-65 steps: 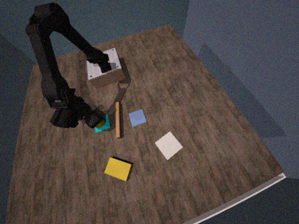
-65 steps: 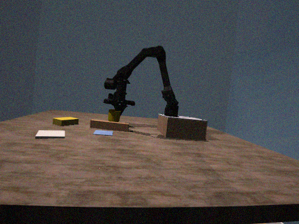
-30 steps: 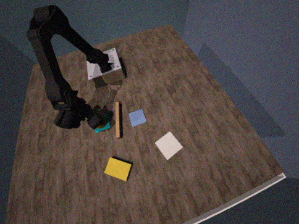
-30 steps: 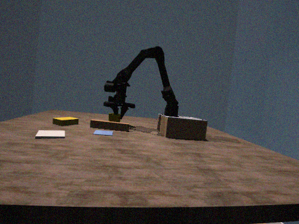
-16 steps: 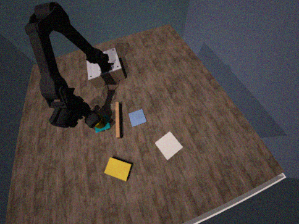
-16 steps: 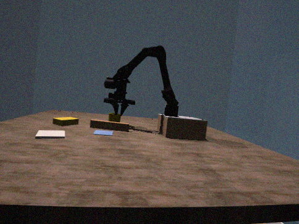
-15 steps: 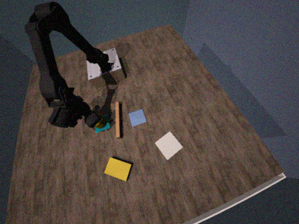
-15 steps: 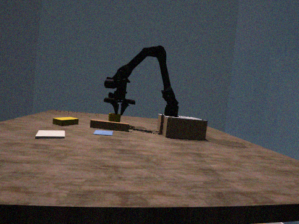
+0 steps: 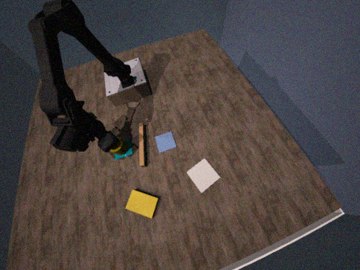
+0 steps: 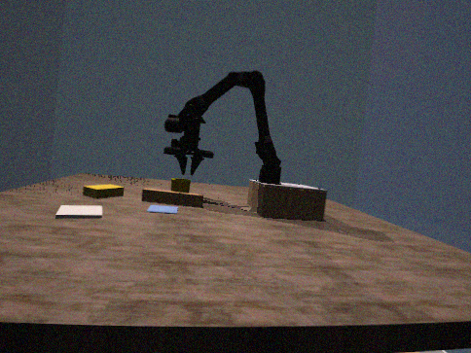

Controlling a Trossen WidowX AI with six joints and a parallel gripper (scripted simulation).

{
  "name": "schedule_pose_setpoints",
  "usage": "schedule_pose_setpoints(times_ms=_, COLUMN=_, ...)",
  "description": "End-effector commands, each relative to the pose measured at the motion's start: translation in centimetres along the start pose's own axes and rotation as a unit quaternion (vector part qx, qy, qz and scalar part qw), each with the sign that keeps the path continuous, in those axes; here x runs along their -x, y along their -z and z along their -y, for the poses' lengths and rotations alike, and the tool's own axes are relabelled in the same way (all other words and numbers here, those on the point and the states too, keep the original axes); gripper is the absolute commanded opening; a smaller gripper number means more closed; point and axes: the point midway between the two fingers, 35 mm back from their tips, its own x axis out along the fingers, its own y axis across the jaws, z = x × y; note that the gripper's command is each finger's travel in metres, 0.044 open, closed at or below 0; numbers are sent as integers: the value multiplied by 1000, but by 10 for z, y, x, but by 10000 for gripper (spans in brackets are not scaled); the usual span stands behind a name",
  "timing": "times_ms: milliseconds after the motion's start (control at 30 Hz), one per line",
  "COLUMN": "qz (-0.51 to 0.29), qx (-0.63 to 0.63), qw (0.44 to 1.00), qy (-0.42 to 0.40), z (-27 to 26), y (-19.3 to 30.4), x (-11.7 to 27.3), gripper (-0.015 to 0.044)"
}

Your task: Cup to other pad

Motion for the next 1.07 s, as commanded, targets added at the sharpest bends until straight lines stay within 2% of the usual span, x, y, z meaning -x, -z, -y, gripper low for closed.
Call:
schedule_pose_setpoints(times_ms=0, qz=-1, qx=0, qw=1000, qy=0, z=0, y=0, x=-1, gripper=225)
schedule_pose_setpoints(times_ms=267, qz=0, qx=0, qw=1000, qy=1, z=0, y=0, x=3, gripper=435)
schedule_pose_setpoints(times_ms=733, qz=1, qx=-2, qw=1000, qy=2, z=-1, y=-1, x=60, gripper=440)
schedule_pose_setpoints(times_ms=1033, qz=1, qx=0, qw=1000, qy=-1, z=-2, y=-2, x=59, gripper=440)
